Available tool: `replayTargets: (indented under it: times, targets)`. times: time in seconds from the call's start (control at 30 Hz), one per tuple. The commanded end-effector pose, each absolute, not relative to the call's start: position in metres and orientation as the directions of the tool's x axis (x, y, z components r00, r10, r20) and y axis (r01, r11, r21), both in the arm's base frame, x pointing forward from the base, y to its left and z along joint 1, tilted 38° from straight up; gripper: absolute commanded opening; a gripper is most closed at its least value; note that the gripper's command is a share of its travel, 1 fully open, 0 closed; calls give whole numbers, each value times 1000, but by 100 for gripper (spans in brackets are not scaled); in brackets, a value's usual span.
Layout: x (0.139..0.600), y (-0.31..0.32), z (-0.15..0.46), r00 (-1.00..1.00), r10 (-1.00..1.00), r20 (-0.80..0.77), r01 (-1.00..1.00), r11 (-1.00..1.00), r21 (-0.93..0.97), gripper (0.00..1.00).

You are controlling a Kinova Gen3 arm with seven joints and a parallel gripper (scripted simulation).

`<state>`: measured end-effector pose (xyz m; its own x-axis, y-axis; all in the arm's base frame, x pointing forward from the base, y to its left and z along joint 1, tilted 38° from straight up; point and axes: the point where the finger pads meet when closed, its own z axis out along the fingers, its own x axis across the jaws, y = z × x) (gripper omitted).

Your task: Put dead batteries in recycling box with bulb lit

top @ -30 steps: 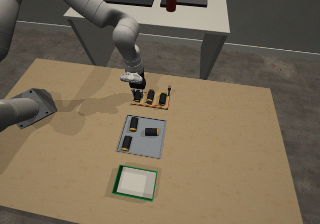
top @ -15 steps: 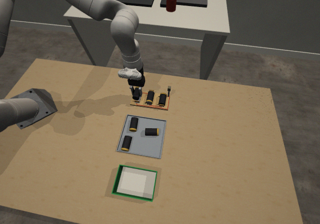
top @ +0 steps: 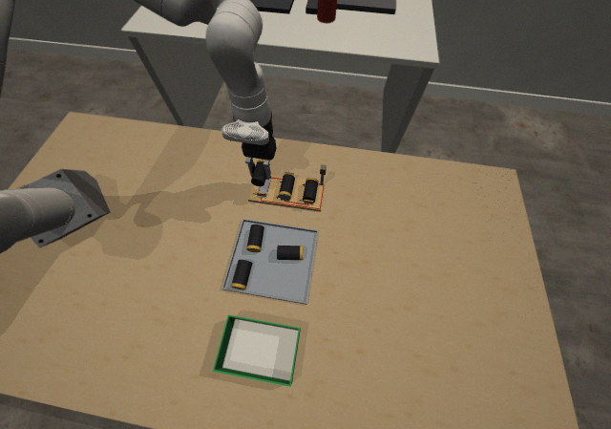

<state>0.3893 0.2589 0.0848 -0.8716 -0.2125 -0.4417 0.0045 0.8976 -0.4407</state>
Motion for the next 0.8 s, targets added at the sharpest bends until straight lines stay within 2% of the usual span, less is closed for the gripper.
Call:
replayTargets:
  times: [0.0,0.2,0.77]
  targets:
    - [380,271,101,-868,-218,-446,-4,901,-434,57]
    - [356,289,139,-868,-218,-446,-4,901,-434,57]
    - [360,281,147,-868,-218,-446,-4,901,-434,57]
